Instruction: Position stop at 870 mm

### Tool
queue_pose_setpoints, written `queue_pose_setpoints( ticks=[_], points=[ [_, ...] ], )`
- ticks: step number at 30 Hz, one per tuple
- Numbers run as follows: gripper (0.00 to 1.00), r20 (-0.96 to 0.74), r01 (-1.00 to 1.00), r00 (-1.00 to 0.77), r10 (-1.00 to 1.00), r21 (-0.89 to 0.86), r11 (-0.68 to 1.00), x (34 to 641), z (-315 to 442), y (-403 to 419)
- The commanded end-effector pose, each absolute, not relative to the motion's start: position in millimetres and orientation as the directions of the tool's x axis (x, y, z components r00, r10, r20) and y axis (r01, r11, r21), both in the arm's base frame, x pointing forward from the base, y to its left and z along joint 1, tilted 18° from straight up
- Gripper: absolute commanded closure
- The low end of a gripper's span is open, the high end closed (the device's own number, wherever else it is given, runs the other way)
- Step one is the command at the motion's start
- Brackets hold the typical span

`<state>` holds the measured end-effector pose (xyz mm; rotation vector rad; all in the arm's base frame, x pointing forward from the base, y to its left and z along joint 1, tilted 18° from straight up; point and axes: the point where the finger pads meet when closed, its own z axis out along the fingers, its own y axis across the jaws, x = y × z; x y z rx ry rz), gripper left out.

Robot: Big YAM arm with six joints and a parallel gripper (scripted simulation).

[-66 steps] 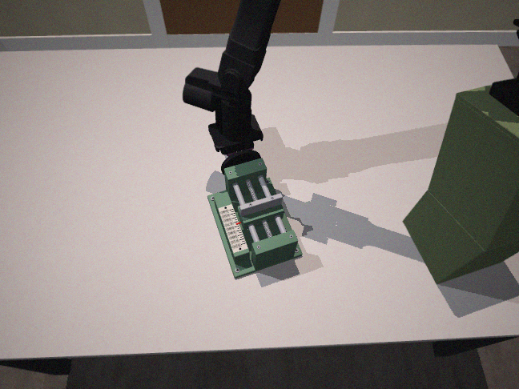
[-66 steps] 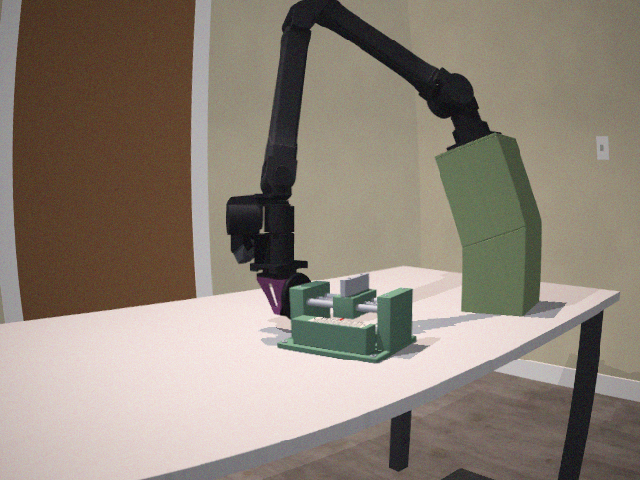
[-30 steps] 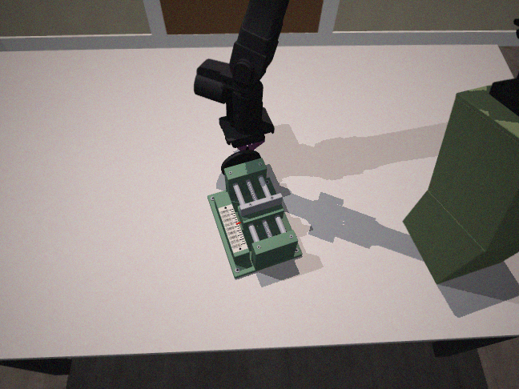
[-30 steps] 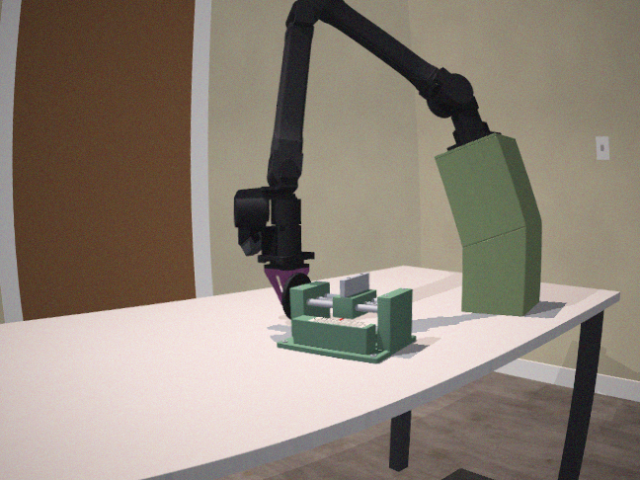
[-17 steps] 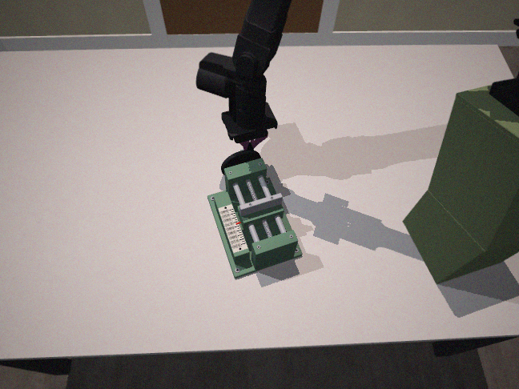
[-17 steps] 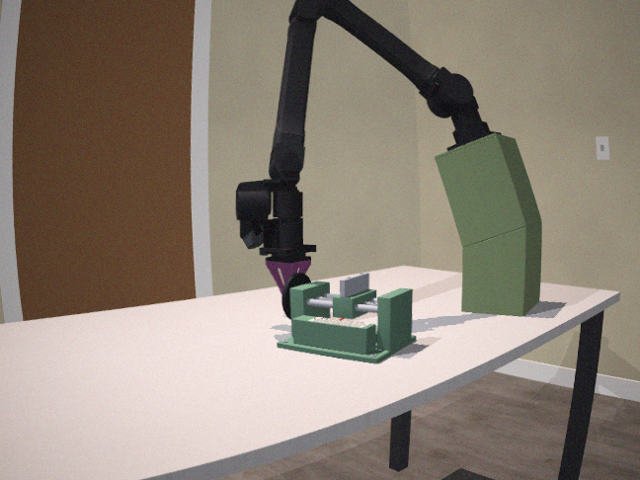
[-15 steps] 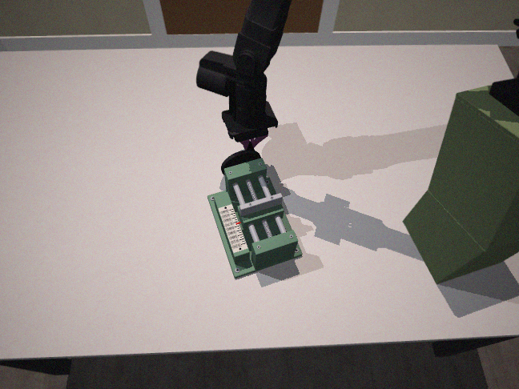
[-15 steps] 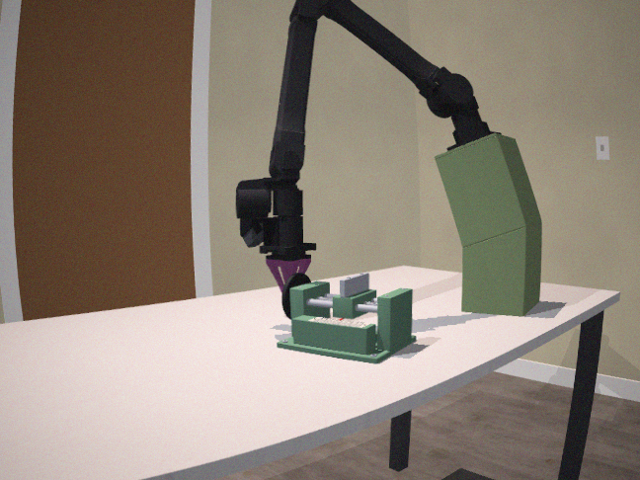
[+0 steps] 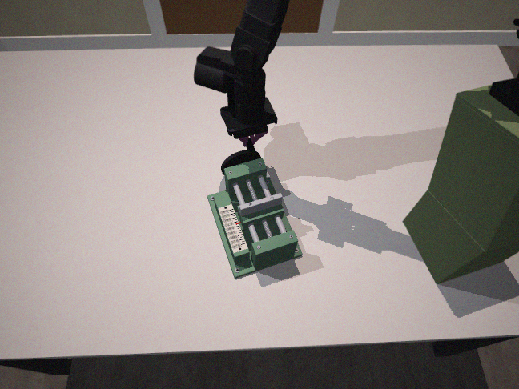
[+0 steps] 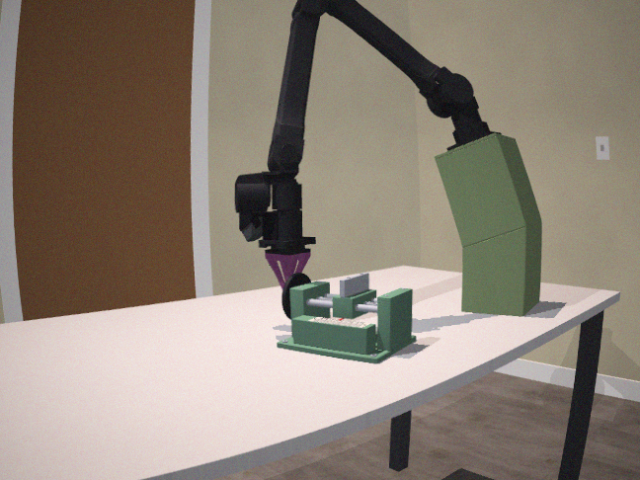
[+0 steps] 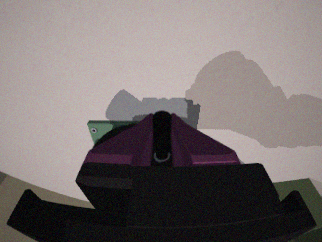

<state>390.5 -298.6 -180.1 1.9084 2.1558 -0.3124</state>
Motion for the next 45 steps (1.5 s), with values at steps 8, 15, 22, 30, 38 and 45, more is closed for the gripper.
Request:
queue_pose_setpoints(
  ticks=[8,15,22,30,38,45],
  points=[
    [0.94,-0.338,0.992,-0.112,0.934,0.015,0.125,406,-154,-295],
    [0.94,-0.336,0.992,-0.113,0.935,0.016,0.126,412,-148,-291],
    [0.94,-0.336,0.992,-0.113,0.935,0.018,0.126,416,-144,-290],
    [0.94,-0.344,0.992,-0.109,0.933,0.029,0.126,428,-138,-292],
    [0.94,-0.342,0.991,-0.109,0.933,0.031,0.127,433,-136,-290],
    [0.94,-0.342,0.991,-0.108,0.933,0.032,0.127,439,-132,-289]
  ],
)
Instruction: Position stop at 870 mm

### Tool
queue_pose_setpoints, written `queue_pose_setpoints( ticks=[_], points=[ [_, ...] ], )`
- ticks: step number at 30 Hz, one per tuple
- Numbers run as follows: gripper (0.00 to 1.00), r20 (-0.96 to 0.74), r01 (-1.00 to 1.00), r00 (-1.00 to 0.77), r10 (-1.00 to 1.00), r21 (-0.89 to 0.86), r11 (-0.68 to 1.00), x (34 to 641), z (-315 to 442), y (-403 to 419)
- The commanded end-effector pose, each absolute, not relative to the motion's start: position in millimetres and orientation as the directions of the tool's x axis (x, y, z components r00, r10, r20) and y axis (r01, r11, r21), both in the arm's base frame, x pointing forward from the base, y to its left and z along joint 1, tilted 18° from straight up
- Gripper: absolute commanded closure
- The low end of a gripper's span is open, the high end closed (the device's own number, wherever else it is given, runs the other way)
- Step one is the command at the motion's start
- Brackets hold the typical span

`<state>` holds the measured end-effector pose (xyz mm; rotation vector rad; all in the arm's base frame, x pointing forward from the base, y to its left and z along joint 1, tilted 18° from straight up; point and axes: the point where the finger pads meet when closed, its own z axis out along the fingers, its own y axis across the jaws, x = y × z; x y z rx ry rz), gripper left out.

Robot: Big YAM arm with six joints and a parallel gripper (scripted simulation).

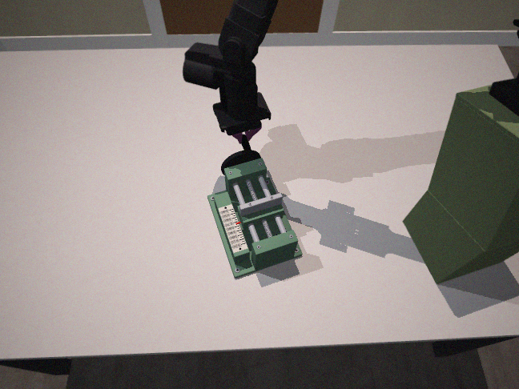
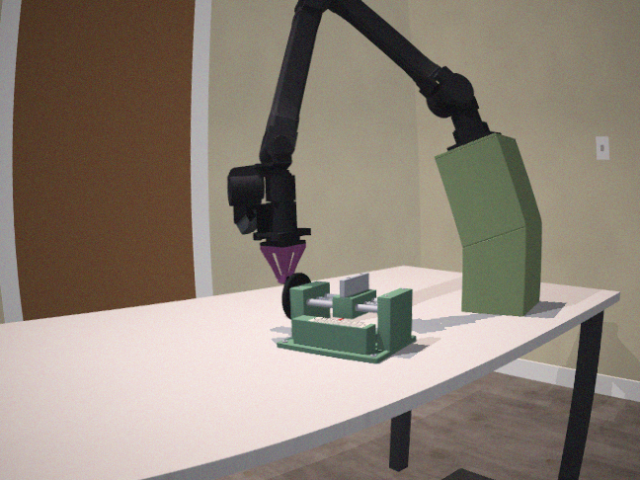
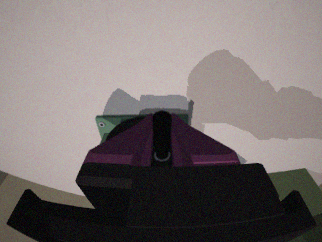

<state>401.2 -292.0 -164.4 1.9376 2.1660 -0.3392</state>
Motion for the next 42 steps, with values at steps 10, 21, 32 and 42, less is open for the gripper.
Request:
queue_pose_setpoints(
  ticks=[10,21,32,42],
  points=[
    [0.94,-0.342,0.991,-0.108,0.934,0.034,0.127,446,-127,-286],
    [0.94,-0.342,0.991,-0.108,0.933,0.035,0.127,456,-128,-285],
    [0.94,-0.321,0.992,-0.120,0.940,0.002,0.127,453,-151,-280],
    [0.94,-0.327,0.992,-0.117,0.938,0.012,0.127,463,-154,-281]
  ],
)
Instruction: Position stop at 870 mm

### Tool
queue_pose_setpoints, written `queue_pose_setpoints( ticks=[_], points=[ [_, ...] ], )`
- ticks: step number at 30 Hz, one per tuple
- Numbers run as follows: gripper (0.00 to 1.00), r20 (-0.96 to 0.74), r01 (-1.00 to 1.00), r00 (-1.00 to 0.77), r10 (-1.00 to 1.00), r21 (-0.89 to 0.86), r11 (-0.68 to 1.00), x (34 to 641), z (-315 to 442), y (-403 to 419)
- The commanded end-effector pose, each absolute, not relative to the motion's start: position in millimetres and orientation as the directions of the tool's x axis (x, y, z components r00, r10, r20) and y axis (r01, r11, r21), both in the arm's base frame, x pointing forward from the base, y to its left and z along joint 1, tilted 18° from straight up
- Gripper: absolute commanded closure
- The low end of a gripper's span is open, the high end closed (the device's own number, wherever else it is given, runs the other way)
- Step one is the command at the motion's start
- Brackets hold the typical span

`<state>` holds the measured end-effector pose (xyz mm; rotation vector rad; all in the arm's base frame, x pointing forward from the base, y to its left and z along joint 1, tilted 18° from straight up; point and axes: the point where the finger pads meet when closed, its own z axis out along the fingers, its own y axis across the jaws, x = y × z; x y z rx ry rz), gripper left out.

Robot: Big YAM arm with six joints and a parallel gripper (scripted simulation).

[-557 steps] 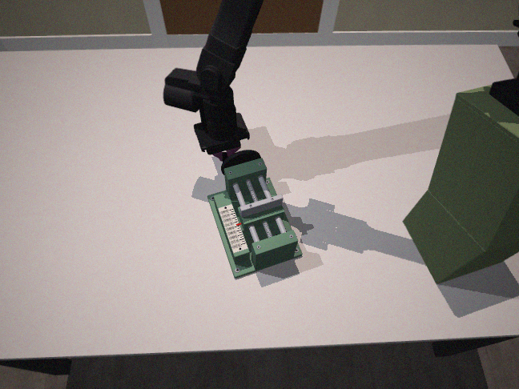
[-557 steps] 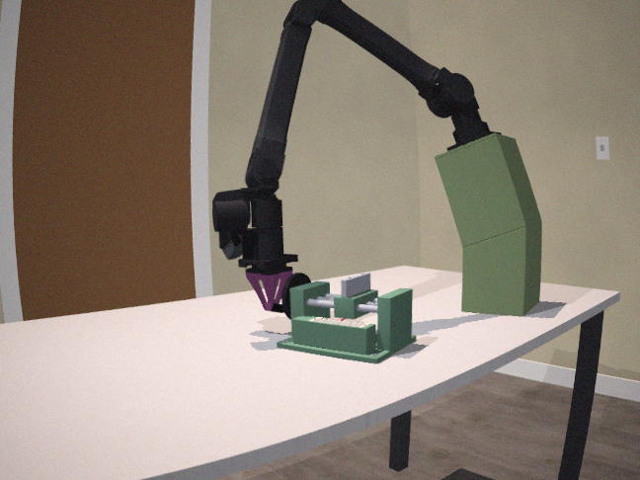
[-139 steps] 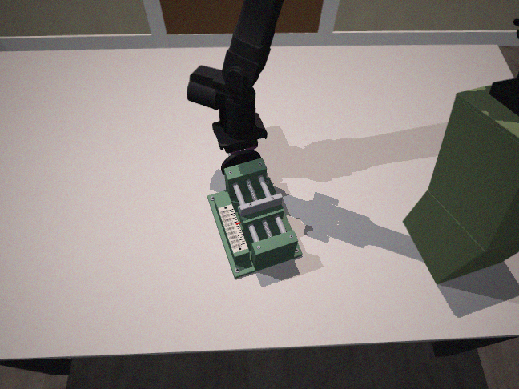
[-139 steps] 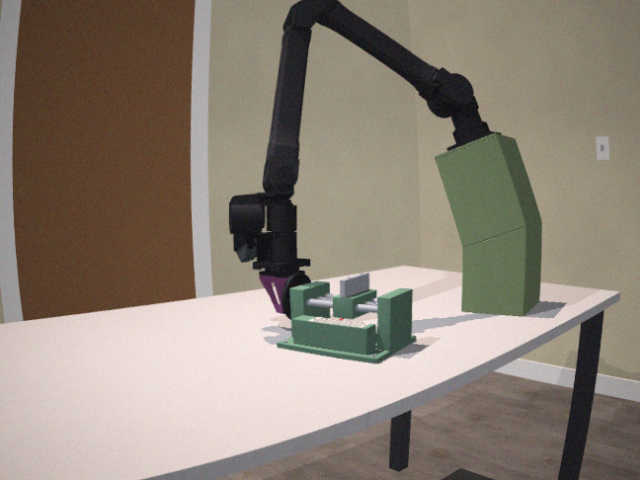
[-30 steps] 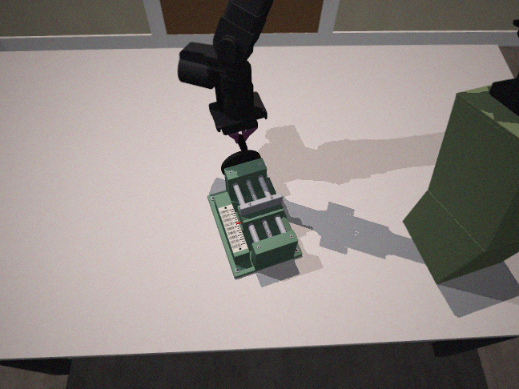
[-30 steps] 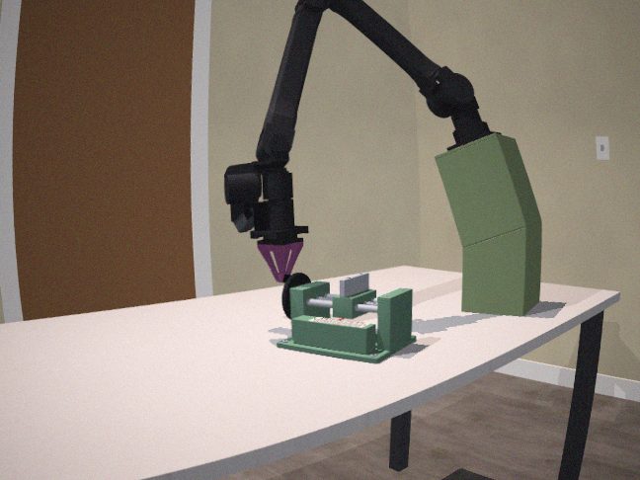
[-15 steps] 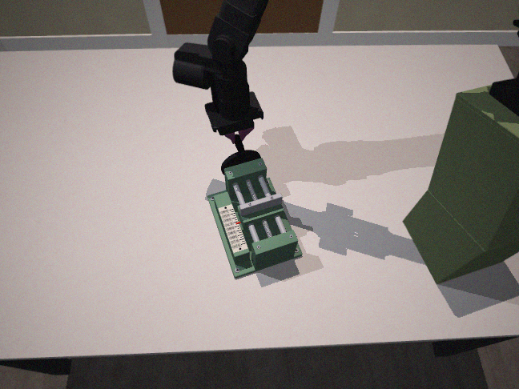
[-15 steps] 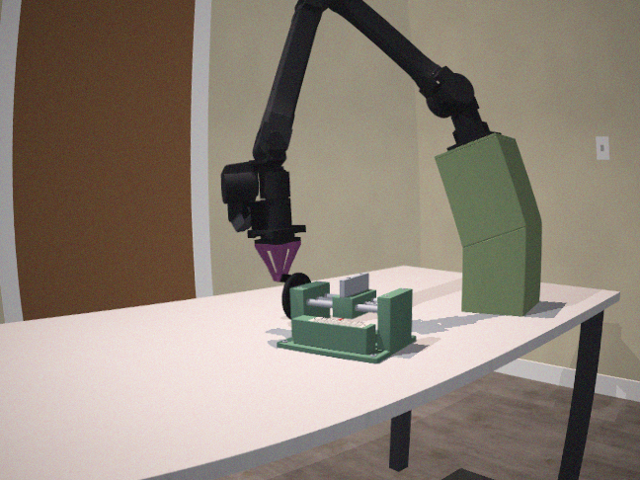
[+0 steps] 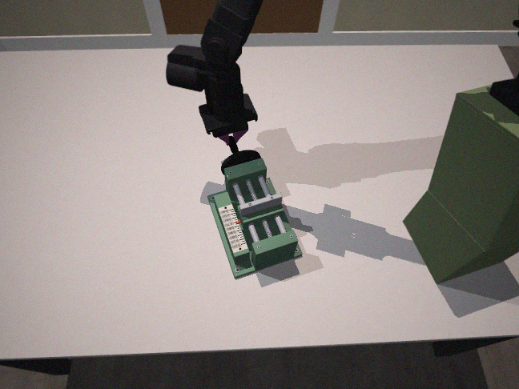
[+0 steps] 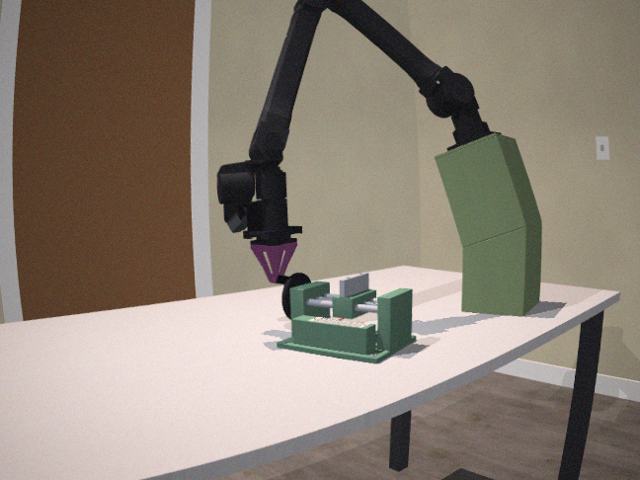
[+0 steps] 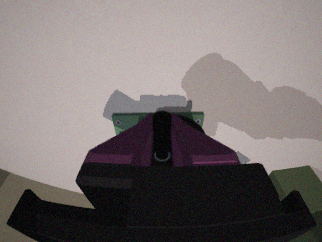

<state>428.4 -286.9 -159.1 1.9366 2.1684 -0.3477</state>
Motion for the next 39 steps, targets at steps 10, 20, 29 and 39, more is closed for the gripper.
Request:
queue_pose_setpoints(
  ticks=[10,20,29,39],
  points=[
    [0.94,-0.327,0.992,-0.116,0.938,0.012,0.128,471,-162,-283],
    [0.94,-0.326,0.992,-0.117,0.938,0.012,0.128,477,-169,-283],
    [0.94,-0.332,0.989,-0.133,0.934,0.014,0.146,479,-179,-288],
    [0.94,-0.332,0.991,-0.119,0.936,0.014,0.131,474,-188,-299]
  ],
)
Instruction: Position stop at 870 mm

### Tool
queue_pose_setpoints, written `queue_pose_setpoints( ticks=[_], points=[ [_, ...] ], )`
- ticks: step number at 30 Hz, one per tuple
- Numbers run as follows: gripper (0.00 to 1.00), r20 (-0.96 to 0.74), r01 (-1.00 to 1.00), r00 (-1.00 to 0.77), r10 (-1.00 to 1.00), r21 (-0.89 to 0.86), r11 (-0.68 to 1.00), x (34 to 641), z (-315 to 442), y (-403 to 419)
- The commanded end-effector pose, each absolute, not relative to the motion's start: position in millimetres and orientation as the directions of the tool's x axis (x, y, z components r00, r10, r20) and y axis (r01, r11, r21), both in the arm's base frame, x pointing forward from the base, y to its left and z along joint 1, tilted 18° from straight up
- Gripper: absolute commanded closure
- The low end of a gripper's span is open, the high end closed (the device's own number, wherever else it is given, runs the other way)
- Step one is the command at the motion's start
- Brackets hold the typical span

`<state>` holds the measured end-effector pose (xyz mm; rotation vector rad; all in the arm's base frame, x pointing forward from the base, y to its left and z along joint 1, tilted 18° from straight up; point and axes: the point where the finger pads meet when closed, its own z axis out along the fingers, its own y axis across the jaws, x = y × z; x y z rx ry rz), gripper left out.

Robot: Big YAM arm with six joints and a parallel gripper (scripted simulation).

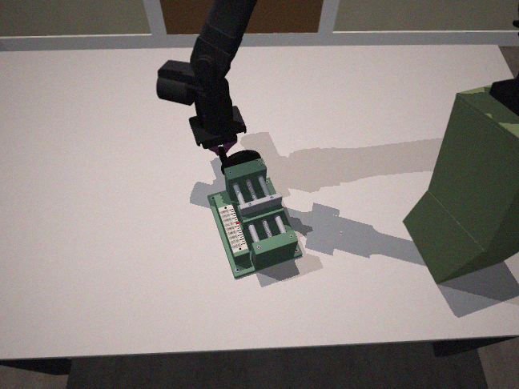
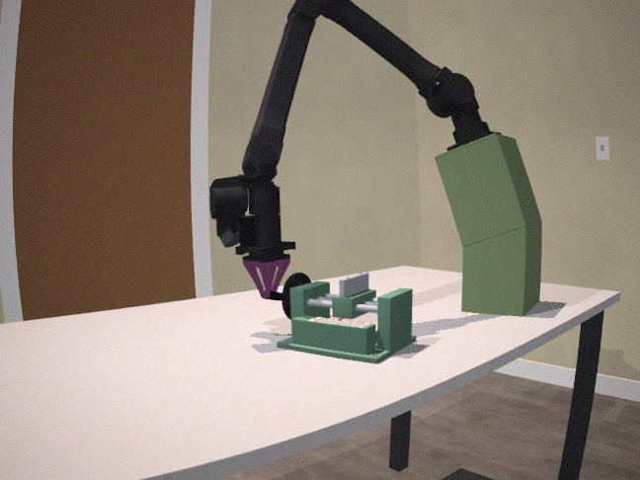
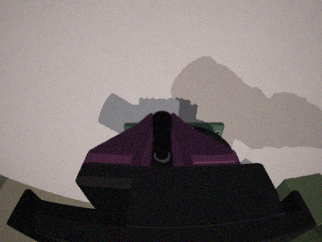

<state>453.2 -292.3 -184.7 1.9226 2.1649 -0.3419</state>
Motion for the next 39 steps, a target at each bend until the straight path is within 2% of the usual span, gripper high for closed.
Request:
queue_pose_setpoints(
  ticks=[1,39],
  points=[
    [0.94,-0.332,0.992,-0.118,0.936,0.013,0.129,473,-189,-300],
    [0.94,-0.320,0.993,-0.114,0.940,-0.005,0.119,448,-217,-306]
  ],
)
